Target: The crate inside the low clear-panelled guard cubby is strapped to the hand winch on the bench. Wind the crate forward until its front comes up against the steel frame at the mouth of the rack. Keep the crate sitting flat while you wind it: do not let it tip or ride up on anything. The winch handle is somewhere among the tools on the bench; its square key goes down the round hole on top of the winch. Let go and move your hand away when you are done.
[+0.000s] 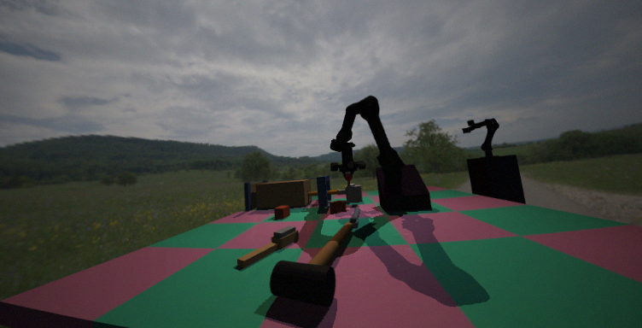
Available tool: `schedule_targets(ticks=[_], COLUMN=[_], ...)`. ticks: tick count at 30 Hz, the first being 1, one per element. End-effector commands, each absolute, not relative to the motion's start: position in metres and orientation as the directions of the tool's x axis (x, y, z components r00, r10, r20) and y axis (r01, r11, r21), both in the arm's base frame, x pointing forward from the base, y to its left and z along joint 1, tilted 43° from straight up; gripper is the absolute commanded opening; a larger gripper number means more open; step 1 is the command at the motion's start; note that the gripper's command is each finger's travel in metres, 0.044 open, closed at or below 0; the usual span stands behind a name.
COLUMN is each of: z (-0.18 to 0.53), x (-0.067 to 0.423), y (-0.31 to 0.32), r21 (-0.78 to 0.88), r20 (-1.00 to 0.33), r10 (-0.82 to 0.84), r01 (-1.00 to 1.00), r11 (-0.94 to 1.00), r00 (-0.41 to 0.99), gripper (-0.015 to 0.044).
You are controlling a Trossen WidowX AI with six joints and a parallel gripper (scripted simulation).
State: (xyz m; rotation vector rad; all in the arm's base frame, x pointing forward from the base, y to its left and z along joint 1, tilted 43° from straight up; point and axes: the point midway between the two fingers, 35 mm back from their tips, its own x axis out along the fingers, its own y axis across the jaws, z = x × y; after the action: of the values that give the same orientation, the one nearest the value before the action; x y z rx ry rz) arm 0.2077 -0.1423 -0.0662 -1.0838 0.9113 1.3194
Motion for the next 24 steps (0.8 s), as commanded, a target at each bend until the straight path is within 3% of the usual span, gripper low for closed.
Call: schedule_targets(ticks=[1,24], z=[-0.067,-0.069], x=[0.194,0.168], y=[-0.139,-0.140], r21=[-0.063,-0.061], r20=[-0.957,-0.957], r10=[0.286,0.286], r01=[-0.996,-0.997], r11=[-0.056,-0.056], r00=[0.045,0.043], gripper=[0.0000,0.0000])
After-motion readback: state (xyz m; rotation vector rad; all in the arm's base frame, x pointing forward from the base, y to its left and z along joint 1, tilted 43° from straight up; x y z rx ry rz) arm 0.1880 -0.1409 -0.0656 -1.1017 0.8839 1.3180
